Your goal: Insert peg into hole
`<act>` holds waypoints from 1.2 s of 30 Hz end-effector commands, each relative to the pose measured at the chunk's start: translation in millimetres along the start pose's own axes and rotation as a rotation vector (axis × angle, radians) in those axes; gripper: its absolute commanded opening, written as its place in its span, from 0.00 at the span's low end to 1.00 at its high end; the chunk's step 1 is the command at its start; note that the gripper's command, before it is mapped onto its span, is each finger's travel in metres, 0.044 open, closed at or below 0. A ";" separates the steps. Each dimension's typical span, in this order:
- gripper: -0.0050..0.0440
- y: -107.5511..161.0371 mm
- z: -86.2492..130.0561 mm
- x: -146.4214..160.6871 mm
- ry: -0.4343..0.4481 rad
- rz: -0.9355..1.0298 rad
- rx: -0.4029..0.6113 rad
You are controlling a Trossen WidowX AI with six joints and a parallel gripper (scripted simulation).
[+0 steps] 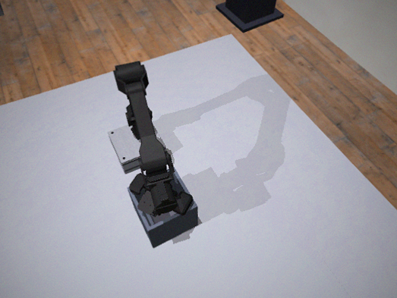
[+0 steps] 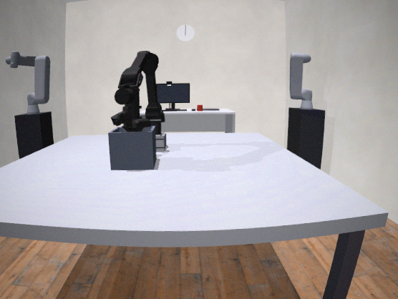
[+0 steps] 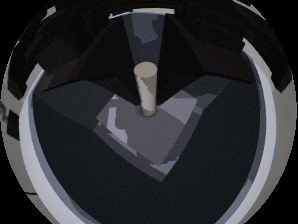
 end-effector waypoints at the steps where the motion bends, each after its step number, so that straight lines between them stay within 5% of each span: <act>1: 0.10 0.3 -7.0 -0.6 0.007 0.002 -0.001; 25: 0.10 0.8 -14.9 -1.5 0.005 0.000 0.003; 28: 0.15 0.8 -14.9 -1.5 0.005 0.000 0.003; 33: 0.40 0.8 -14.9 -1.5 0.005 0.000 0.003; 36: 0.41 0.8 -14.9 -1.5 0.005 0.000 0.003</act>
Point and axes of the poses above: the point midway between the two fingers, 35 mm back from their tips, its own z axis back along the fingers, its own x axis across the jaws, y = z × x, the point moved 7 cm from there along z, back along the fingers, and after that the axes turned 13 degrees about -z, right-handed, at the moved point
